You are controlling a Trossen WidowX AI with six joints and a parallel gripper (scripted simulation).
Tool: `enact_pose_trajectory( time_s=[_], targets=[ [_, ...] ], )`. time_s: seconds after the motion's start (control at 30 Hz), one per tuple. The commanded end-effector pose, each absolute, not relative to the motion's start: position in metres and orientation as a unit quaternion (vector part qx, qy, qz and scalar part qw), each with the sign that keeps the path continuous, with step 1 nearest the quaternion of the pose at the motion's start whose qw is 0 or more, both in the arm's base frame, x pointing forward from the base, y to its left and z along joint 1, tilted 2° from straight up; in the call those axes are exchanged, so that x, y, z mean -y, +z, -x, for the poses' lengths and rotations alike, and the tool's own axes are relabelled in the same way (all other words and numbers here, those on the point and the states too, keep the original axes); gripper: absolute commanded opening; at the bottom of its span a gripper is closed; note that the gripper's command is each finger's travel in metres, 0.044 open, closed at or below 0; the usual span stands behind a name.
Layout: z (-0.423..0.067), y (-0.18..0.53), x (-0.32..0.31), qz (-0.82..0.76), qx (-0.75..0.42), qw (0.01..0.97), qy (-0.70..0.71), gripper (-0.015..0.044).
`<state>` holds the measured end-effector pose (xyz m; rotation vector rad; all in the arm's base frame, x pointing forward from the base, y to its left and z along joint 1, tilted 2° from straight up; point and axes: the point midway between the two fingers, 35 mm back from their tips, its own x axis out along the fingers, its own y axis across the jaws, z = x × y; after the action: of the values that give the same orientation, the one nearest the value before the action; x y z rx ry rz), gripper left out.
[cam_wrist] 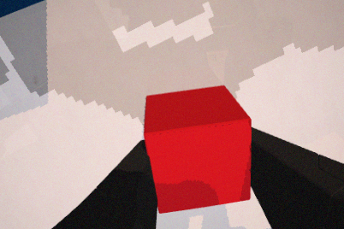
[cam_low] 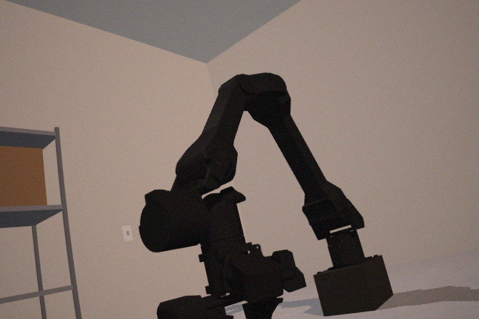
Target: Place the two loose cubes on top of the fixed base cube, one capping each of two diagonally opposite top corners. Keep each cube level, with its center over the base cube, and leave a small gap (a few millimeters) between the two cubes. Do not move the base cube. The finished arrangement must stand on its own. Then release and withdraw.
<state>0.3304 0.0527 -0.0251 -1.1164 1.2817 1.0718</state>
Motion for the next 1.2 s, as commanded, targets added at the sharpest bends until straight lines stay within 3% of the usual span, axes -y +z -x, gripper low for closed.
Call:
enact_pose_trajectory(
  time_s=[0.0,1.17],
  targets=[
    [-0.330,-0.026,-0.052,0.471,-0.538,0.535,0.450,0.0105],
    [-0.332,0.062,-0.055,0.471,-0.538,0.536,0.449,0.0105]
  ],
)
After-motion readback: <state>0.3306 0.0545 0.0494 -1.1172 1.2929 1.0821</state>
